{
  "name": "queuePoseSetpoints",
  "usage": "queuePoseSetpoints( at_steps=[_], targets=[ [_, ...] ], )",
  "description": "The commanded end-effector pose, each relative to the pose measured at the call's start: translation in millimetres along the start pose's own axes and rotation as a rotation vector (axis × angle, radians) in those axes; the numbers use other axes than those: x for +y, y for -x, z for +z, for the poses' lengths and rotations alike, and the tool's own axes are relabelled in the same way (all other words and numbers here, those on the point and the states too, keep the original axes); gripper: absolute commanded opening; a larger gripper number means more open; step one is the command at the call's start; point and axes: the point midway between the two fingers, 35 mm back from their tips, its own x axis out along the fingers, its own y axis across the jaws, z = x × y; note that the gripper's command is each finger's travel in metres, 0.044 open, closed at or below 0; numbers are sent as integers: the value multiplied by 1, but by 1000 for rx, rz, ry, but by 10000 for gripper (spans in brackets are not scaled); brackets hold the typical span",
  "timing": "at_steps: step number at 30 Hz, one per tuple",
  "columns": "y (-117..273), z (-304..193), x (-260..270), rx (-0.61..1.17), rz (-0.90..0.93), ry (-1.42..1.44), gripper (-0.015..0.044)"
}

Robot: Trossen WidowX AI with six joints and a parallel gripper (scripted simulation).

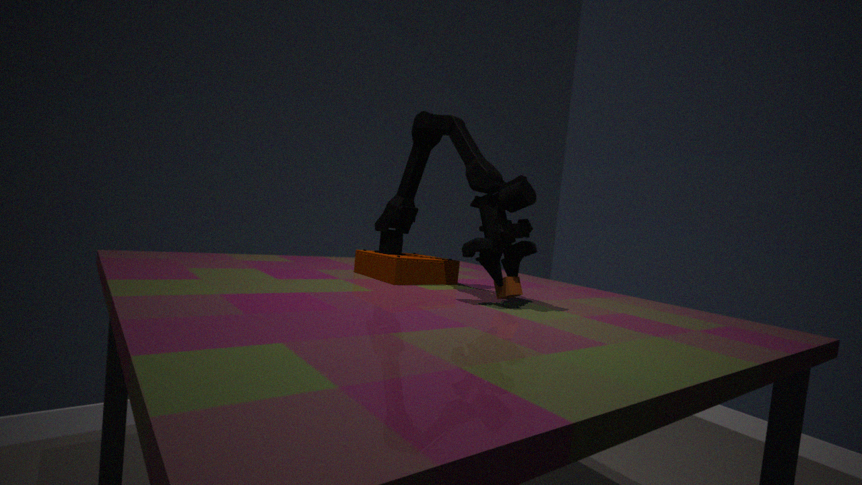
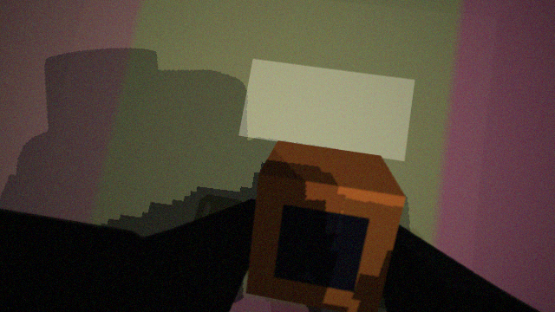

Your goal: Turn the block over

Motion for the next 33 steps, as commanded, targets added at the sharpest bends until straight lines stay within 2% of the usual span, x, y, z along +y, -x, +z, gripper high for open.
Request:
queuePoseSetpoints(
  at_steps=[1, 10, 22, 33],
  targets=[
    [2, -2, -1, -55, -3, -6, 0],
    [0, -4, -1, -127, -3, -7, 0],
    [-25, -4, 1, -312, -5, 0, 0],
    [-31, -11, 1, -479, -5, -1, 0]
  ],
)
